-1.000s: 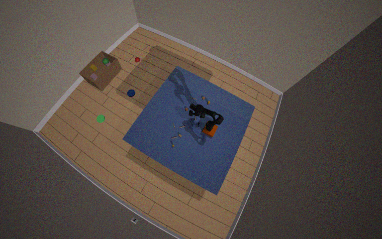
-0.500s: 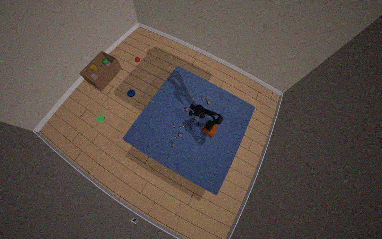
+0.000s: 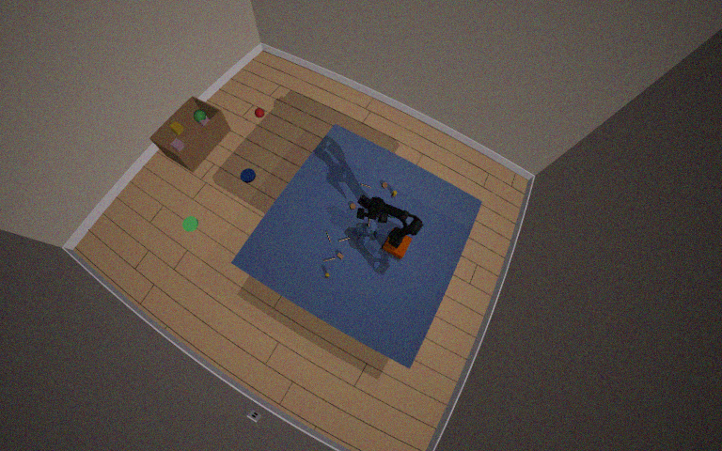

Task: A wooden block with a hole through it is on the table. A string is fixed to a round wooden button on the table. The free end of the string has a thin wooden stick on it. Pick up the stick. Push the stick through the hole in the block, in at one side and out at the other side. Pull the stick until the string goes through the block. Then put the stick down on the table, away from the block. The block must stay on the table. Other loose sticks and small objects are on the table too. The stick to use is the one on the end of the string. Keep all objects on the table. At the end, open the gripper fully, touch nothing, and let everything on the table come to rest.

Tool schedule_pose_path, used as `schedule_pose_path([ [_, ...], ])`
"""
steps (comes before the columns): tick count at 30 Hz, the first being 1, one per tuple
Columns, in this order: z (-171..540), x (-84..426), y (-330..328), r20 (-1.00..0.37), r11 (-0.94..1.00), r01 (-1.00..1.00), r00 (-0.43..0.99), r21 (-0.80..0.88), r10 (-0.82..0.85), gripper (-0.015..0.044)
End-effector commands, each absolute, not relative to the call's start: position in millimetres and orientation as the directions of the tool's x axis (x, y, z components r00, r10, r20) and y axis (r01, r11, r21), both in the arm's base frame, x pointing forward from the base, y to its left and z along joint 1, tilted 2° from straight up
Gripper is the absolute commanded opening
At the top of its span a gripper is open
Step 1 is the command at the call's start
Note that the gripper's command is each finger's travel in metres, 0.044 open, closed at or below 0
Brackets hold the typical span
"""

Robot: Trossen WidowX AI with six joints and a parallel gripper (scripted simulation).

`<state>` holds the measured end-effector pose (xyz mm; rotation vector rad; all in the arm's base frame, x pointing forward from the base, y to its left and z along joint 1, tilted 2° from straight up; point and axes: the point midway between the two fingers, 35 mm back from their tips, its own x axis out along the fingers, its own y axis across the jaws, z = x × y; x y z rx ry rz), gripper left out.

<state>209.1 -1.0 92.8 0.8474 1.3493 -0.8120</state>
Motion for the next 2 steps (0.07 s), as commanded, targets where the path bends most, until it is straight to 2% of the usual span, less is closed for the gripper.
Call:
schedule_pose_path([
  [1,93.0,209.2,-1.0,-0.998,0.476,0.878,0.058,0.047,-0.009,0.044],
  [2,93.0,209.2,-1.0,-0.998,0.476,0.878,0.058,0.047,-0.009,0.044],
])
